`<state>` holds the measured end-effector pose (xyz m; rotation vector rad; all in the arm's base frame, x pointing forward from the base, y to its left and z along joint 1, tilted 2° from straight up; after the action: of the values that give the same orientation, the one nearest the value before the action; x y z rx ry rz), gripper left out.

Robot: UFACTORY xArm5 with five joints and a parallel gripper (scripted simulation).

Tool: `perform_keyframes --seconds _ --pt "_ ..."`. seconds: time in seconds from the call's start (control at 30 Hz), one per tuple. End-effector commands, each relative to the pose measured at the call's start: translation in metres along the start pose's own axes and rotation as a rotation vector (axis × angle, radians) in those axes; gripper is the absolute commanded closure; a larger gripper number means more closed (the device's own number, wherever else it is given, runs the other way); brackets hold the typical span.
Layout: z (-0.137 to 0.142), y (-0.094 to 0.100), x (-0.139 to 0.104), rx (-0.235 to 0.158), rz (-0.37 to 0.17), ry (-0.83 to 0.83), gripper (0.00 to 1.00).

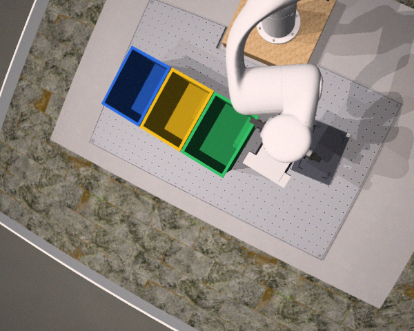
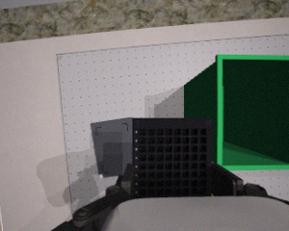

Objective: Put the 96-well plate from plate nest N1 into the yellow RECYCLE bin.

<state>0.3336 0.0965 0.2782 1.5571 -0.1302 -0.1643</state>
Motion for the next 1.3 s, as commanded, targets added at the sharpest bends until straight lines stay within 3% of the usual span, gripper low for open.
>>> perform_keyframes --seconds 0.0,1.27 --pt "0.012 0.001 0.003 0.003 0.004 0.001 1.00" --pt "0.125 0.000 0.019 0.009 0.008 0.001 1.00"
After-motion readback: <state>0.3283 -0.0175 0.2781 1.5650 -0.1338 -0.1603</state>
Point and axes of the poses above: the point where the finger pads meet when closed, its own y axis back along the fingers, its own z axis across the jaws, x = y × z, the point moved 8 cm from there along y, back along the fingers, and after that the axes turned 6 degrees about y, right-handed, at the moved point
